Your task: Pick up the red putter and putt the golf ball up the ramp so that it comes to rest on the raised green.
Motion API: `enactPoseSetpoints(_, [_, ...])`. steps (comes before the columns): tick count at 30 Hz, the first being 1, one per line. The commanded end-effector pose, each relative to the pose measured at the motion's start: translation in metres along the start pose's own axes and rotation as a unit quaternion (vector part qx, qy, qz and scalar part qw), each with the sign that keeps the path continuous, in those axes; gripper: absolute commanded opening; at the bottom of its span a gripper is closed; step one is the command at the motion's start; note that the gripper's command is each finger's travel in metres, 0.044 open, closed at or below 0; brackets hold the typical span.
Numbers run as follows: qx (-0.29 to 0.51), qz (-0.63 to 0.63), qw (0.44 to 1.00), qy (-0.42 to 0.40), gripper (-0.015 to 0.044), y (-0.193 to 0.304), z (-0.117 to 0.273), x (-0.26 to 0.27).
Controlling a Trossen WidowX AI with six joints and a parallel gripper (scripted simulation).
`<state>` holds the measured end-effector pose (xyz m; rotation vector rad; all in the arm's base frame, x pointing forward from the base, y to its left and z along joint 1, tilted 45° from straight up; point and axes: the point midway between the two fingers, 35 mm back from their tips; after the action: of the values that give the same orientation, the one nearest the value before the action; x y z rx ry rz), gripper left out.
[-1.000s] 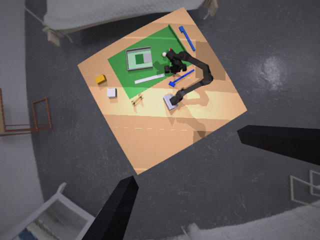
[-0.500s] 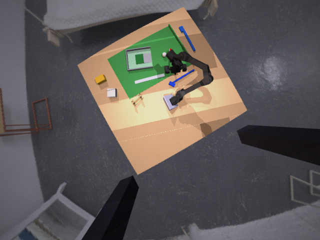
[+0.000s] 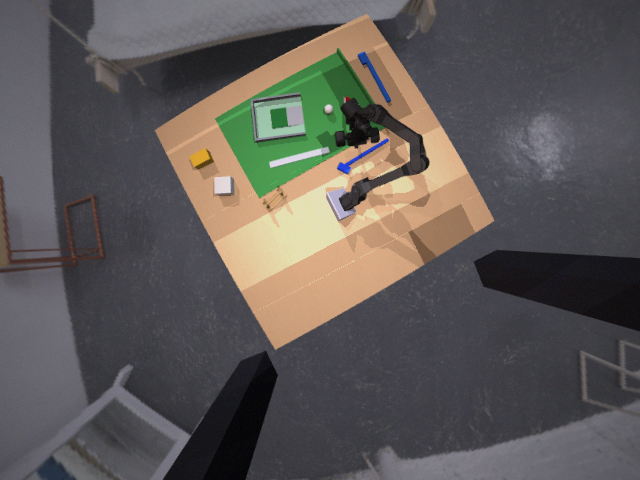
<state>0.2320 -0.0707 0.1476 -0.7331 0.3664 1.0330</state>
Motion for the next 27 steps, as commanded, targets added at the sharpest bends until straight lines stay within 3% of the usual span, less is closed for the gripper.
enactPoseSetpoints(1, [0.000,0.000,1.000,-0.003,0.0000,-0.001,0.001,0.017])
enactPoseSetpoints(11, [-0.003,0.001,1.000,-0.002,0.0000,0.026,0.001,0.130])
enactPoseSetpoints(18, [-0.003,0.001,1.000,-0.003,0.0000,0.026,0.008,0.133])
enactPoseSetpoints(27, [-0.002,0.001,1.000,-0.003,0.0000,0.026,0.053,0.133])
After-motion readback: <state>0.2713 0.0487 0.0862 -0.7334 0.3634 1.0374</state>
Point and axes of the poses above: the point midway between the two fingers, 35 mm back from their tips, its own z axis back along the fingers, its own x axis across the jaws, y = z × x, and after that the axes turned 11 degrees about -z, right-handed
